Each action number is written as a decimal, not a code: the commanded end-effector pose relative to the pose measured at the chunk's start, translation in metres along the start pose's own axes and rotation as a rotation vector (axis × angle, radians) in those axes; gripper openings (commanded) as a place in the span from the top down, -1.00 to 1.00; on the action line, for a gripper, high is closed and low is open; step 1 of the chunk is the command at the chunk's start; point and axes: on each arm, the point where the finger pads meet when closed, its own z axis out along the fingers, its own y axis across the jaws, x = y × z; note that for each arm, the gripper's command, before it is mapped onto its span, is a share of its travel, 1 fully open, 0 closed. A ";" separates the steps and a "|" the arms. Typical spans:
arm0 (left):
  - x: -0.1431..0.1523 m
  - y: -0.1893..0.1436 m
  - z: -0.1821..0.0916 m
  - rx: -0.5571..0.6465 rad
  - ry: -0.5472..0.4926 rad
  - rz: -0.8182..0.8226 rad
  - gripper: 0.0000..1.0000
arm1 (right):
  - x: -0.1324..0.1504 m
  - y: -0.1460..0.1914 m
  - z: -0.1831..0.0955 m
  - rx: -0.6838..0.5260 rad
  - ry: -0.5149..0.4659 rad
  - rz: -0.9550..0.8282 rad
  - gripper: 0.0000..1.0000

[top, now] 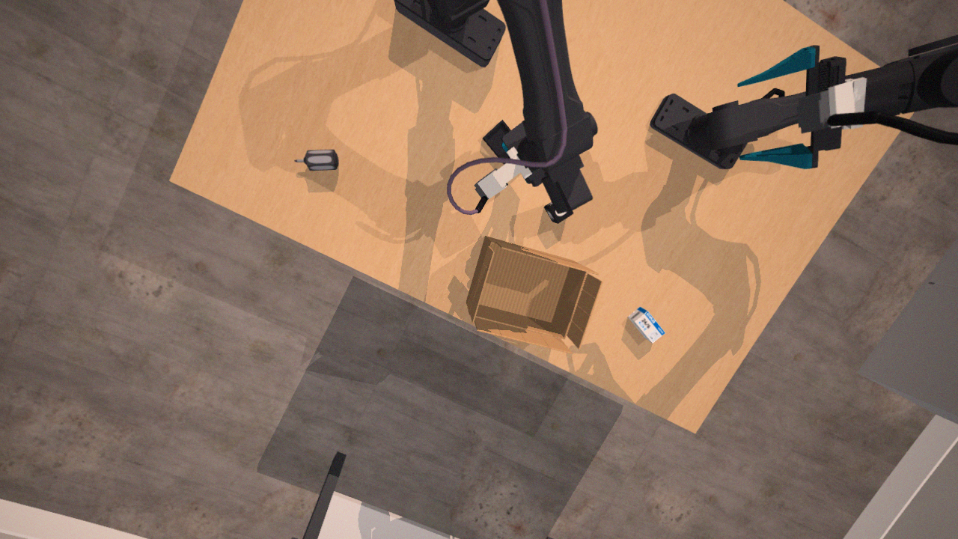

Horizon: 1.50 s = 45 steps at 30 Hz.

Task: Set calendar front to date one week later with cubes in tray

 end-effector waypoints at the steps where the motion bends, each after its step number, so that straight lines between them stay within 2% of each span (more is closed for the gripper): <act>1: 0.002 0.006 -0.010 -0.023 0.040 -0.019 -1.00 | -0.001 -0.003 -0.003 -0.015 -0.011 -0.180 0.29; 8: -0.003 -0.002 -0.012 0.028 0.025 0.004 -1.00 | -0.002 -0.004 -0.003 -0.010 -0.006 -0.472 0.29; 10: -0.003 -0.002 -0.012 0.028 0.025 0.004 -1.00 | -0.002 -0.004 -0.003 -0.010 -0.006 -0.472 0.29; 15: -0.001 -0.012 -0.012 0.100 0.037 0.055 -1.00 | -0.001 -0.003 -0.004 -0.007 0.007 -0.730 0.29; 25: -0.001 -0.013 -0.012 0.105 0.038 0.058 -1.00 | -0.001 -0.004 -0.004 -0.006 0.017 -1.146 0.29; 27: -0.001 -0.013 -0.012 0.105 0.038 0.058 -1.00 | -0.001 -0.004 -0.004 -0.006 0.017 -1.146 0.29; 36: -0.001 -0.013 -0.012 0.105 0.038 0.058 -1.00 | -0.001 -0.002 -0.005 -0.012 0.017 -1.550 0.29; 40: -0.001 -0.013 -0.012 0.105 0.038 0.058 -1.00 | -0.002 0.000 -0.006 -0.014 0.015 -1.654 0.29; 45: -0.001 -0.013 -0.012 0.105 0.038 0.058 -1.00 | -0.002 0.000 -0.006 -0.014 0.015 -1.677 0.29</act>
